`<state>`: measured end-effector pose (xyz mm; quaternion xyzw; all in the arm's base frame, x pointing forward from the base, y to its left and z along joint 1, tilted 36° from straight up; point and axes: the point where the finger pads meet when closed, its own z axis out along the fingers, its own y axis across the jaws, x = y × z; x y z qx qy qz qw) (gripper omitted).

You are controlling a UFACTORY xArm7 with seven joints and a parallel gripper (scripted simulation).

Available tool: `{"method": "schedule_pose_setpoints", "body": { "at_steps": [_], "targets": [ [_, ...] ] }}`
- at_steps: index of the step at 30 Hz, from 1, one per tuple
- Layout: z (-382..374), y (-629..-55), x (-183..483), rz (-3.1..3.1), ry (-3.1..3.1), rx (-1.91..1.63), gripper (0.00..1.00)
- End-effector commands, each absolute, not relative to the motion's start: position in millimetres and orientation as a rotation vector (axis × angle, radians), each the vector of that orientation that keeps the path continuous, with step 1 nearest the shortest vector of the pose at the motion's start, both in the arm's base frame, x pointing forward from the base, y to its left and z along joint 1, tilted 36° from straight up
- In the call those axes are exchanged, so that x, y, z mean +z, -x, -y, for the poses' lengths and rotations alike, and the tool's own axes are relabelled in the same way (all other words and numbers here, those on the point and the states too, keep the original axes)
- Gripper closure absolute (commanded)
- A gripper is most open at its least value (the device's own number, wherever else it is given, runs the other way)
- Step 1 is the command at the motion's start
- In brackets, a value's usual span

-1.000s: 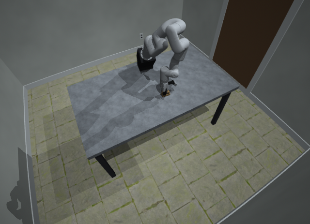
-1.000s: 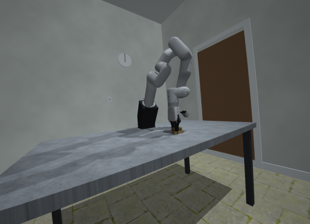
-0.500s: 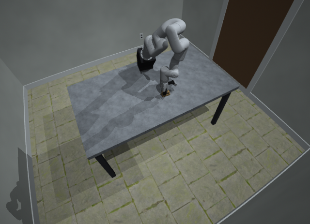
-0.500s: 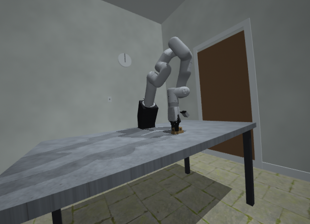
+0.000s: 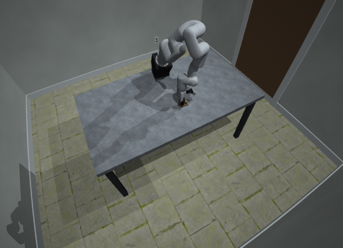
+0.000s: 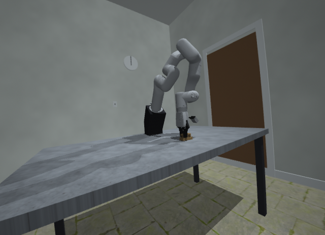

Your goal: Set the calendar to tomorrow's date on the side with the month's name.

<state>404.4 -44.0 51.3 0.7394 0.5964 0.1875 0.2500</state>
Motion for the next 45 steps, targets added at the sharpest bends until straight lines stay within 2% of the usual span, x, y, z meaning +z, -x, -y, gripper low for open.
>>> {"method": "schedule_pose_setpoints", "body": {
  "at_steps": [1, 45],
  "targets": [
    [44, -402, 54, -1.623, -2.013, 0.511, 0.71],
    [31, -352, 125, -1.623, -2.013, 0.511, 0.71]
  ]
}}
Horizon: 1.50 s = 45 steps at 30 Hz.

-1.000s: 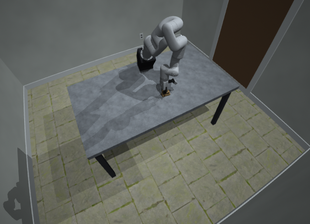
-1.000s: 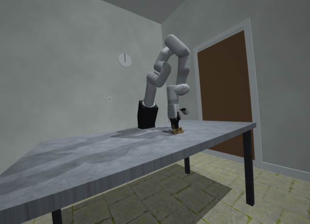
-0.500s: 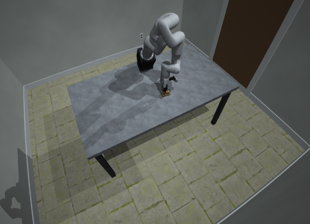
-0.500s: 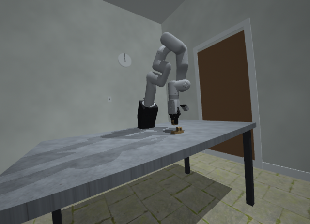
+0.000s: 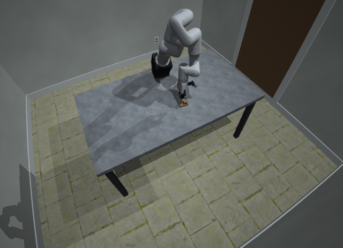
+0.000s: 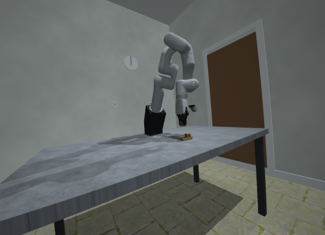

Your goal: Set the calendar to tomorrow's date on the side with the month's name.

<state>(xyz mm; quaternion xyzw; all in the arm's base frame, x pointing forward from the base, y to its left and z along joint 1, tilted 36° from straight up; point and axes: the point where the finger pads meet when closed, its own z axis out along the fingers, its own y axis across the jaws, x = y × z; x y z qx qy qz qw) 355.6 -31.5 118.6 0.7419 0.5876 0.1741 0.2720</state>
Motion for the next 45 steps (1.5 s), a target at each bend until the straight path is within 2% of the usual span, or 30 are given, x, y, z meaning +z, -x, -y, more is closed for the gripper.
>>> {"method": "schedule_pose_setpoints", "body": {
  "at_steps": [1, 26, 45],
  "targets": [
    [31, -351, 126, -1.623, -2.013, 0.511, 0.71],
    [30, -347, 131, -1.604, -2.033, 0.516, 0.71],
    [37, -326, 118, -0.919, -2.549, 0.678, 0.71]
  ]
}}
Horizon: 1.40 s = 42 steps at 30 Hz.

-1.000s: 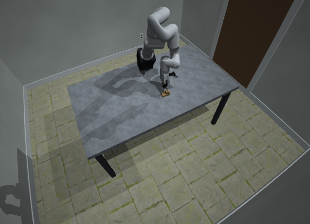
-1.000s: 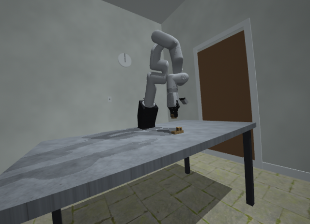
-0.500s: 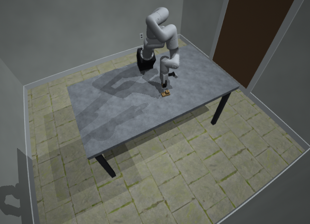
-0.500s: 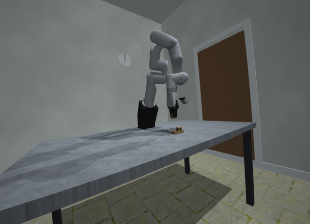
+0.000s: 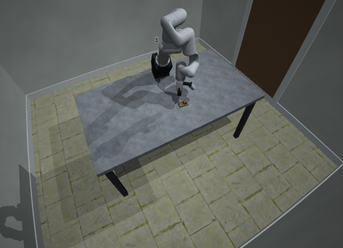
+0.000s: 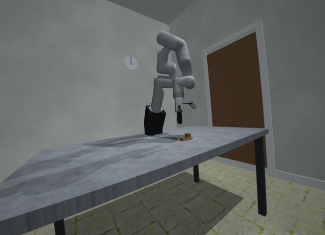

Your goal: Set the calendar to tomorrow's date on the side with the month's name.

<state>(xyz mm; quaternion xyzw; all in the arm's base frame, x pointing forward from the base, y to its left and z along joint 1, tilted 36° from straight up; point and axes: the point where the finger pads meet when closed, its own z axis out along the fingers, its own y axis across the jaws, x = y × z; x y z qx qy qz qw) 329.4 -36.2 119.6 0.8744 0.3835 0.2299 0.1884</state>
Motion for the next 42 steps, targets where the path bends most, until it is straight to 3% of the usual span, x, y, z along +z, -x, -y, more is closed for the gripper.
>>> {"method": "schedule_pose_setpoints", "body": {
  "at_steps": [1, 42],
  "targets": [
    [37, -325, 117, -0.871, -2.574, 0.687, 0.71],
    [28, -317, 110, 0.984, -2.883, 0.906, 0.71]
  ]
}}
